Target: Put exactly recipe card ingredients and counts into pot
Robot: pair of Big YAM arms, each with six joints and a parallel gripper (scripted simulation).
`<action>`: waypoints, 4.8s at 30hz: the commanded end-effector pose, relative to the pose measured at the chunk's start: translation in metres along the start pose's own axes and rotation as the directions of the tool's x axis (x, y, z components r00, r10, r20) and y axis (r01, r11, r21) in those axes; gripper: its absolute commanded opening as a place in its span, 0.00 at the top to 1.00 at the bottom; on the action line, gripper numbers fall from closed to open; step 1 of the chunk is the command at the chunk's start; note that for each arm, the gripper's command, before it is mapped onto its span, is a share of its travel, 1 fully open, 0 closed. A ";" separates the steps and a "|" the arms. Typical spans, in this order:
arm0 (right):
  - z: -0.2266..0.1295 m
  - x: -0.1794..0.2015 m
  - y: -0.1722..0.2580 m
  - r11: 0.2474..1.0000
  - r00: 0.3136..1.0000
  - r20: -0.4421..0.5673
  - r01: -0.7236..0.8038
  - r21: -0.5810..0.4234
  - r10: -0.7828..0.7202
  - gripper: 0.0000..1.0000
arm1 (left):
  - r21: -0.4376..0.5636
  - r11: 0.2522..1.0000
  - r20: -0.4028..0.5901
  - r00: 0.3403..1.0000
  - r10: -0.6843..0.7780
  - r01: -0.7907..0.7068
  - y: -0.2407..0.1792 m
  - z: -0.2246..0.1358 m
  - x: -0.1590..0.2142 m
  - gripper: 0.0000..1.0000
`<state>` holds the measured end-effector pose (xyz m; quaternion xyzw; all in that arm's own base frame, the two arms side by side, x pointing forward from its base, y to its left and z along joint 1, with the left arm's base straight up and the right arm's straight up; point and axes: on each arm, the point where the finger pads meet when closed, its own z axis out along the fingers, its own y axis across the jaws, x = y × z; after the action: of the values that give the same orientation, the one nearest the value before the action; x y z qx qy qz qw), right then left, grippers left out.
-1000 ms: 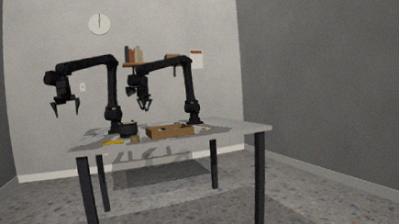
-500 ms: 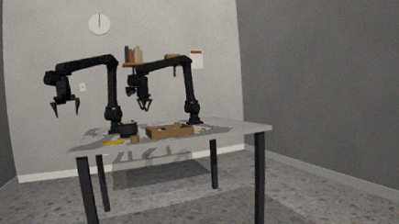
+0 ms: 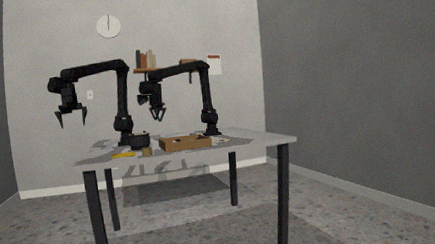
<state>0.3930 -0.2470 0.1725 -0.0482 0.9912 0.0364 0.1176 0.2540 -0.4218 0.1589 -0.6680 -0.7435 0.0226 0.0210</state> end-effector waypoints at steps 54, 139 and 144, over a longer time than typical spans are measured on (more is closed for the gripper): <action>-0.016 -0.014 -0.007 0.999 0.999 0.036 0.011 0.031 -0.012 0.00 | -0.150 0.457 0.552 0.458 -0.697 0.877 0.331 -0.109 0.321 0.00; -0.016 -0.014 -0.007 0.999 0.999 0.036 0.011 0.031 -0.012 0.00 | 0.058 -0.988 0.998 -0.013 0.056 0.140 -0.151 -0.329 0.988 0.00; -0.016 -0.014 -0.007 0.999 0.999 0.036 0.011 0.031 -0.012 0.00 | 0.060 -0.990 0.998 -0.005 0.060 0.126 -0.159 -0.330 0.988 0.00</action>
<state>0.3930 -0.2470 0.1725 -0.0482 0.9912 0.0364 0.1176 0.0235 0.5525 0.4734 0.4985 -0.5312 -0.4791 -0.4897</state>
